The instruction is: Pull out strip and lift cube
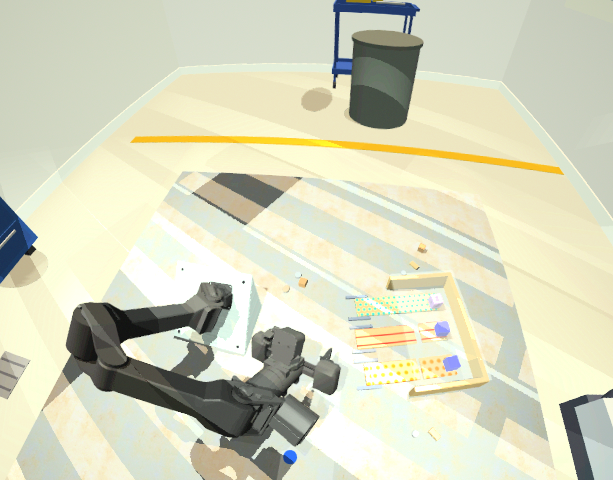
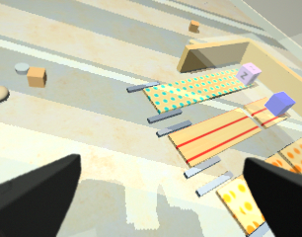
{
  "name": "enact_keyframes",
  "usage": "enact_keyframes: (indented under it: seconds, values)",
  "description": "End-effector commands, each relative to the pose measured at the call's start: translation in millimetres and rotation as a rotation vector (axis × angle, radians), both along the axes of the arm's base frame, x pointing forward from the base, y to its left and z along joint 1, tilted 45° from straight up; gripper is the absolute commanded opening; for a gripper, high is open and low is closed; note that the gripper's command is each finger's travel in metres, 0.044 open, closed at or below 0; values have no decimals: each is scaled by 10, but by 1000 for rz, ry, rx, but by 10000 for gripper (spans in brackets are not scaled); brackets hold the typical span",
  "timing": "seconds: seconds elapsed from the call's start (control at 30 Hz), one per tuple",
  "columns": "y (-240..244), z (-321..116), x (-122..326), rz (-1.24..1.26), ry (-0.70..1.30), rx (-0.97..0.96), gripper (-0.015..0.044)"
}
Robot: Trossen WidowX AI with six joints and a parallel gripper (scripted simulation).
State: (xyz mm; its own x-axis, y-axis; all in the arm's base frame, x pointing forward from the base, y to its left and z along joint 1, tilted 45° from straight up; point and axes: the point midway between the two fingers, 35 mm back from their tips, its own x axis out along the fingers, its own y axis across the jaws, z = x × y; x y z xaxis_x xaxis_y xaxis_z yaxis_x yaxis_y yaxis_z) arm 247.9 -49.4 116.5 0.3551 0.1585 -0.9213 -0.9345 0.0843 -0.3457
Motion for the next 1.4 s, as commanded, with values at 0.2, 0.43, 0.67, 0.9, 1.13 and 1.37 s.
enact_keyframes:
  seconds: [0.2,0.43,0.67,0.9,1.13,1.37]
  values:
    - [148,-381,437,-252,-53,-159,400]
    - [632,-597,814,-611,-349,-179,400]
    - [1158,-591,809,-894,-671,38,400]
    - [1304,-568,745,-970,-759,142,400]
    - [1304,-568,745,-970,-759,142,400]
    - [1304,-568,745,-970,-759,142,400]
